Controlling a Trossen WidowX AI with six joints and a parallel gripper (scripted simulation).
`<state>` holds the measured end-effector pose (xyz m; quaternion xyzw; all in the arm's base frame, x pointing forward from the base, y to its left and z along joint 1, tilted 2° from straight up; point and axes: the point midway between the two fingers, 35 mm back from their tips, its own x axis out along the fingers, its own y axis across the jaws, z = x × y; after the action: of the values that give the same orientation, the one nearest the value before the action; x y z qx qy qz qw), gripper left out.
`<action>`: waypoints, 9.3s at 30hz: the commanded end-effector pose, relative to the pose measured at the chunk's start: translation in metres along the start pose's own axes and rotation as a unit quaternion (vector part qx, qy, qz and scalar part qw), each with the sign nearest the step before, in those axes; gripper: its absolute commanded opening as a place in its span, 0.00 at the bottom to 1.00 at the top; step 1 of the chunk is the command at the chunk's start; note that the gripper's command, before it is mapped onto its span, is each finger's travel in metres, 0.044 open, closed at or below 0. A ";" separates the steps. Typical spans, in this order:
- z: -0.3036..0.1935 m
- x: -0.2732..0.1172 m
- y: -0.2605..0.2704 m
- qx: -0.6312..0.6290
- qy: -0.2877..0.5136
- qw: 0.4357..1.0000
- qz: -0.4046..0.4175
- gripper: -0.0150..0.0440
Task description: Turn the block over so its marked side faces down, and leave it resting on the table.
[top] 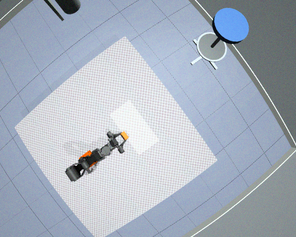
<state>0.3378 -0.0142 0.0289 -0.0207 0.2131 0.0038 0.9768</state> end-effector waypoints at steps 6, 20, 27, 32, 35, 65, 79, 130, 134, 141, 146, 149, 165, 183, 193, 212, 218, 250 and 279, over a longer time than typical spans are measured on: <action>0.002 -0.002 0.000 0.001 -0.020 1.000 0.002 0.25; 0.002 -0.002 0.000 0.001 -0.020 1.000 0.002 0.43; 0.002 -0.002 0.000 0.001 -0.020 1.000 0.002 0.74; 0.002 -0.002 0.000 0.001 -0.020 1.000 0.002 0.97; 0.002 -0.002 0.000 0.001 -0.020 1.000 0.002 1.00; 0.002 -0.002 0.000 0.001 -0.020 1.000 0.002 1.00; 0.039 -0.008 -0.001 0.003 0.181 0.983 0.002 1.00; 0.069 -0.014 0.000 0.000 0.524 0.851 0.002 1.00; 0.065 -0.011 0.000 0.000 0.524 0.851 0.002 1.00; 0.054 -0.006 0.000 0.000 0.524 0.851 0.002 1.00; 0.046 -0.002 0.000 0.000 0.524 0.851 0.002 1.00; 0.042 0.000 0.000 0.000 0.524 0.851 0.002 1.00; 0.026 0.008 0.000 0.000 0.524 0.851 0.002 0.82; 0.026 0.008 0.000 0.000 0.524 0.851 0.002 0.59; 0.046 -0.002 0.000 0.000 0.524 0.851 0.002 0.31; 0.048 0.000 0.000 0.002 0.447 0.894 0.003 0.25; 0.045 0.001 0.000 0.002 0.406 0.914 0.003 0.25; 0.031 0.011 0.000 0.003 0.228 0.974 0.002 0.25; 0.005 0.017 0.000 0.002 0.024 1.000 0.002 0.25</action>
<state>0.3610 -0.0148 0.0311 -0.0177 0.2441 0.0019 0.9696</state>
